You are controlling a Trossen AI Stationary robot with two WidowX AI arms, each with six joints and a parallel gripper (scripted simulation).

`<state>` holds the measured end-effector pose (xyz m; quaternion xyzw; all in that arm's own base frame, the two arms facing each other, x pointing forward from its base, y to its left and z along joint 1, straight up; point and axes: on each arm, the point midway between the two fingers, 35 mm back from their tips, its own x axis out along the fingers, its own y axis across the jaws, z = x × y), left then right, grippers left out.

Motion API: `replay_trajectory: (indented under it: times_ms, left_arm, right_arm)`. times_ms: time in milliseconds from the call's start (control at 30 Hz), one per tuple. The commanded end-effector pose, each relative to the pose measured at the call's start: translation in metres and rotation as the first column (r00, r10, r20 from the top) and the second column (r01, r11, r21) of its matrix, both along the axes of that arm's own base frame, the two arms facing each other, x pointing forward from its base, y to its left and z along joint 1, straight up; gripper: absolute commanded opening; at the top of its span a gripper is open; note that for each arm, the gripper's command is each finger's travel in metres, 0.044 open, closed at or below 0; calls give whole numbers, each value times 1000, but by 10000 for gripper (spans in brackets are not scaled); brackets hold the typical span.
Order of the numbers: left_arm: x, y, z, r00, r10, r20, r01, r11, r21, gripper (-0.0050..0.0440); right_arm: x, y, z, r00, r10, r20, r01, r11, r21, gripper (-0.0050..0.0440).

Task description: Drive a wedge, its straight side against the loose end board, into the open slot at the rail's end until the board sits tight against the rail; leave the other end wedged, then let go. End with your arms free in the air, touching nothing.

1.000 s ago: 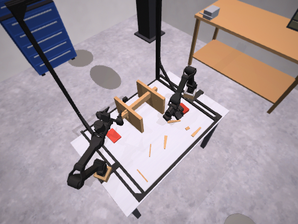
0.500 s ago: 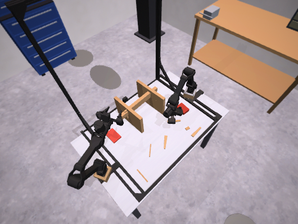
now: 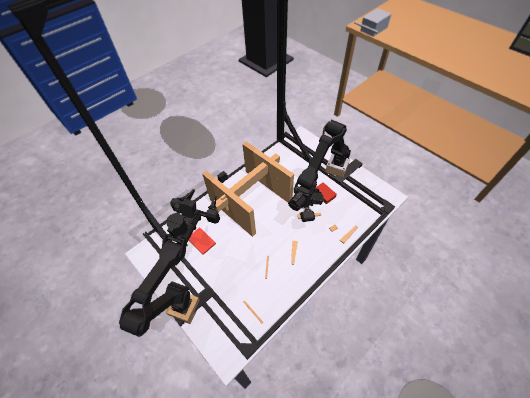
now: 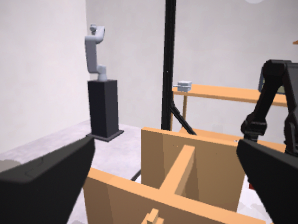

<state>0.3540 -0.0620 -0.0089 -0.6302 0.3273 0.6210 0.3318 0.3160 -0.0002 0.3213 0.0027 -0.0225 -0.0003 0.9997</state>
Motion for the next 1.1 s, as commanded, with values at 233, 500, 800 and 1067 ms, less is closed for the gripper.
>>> replay_trajectory:
  times_ms: [233,500,800,1067]
  left_arm:
    - [-3,0,-18,1000,5,-14,-5,1000,1,273]
    - [-2,0,-31,1000,5,-14,-5,1000,0,273]
    - [-1,0,-33,1000,5,-14,-5,1000,0,177]
    - [-1,0,-33,1000,5,-14,-5,1000,0,113]
  right_arm:
    - [0,0,2,1000,1,5,-1,1000,-5,440]
    - [0,0,2,1000,1,5,-1,1000,-5,440]
    - [0,0,2,1000,1,5,-1,1000,-5,440]
    - [0,0,2,1000,1,5,-1,1000,-5,440]
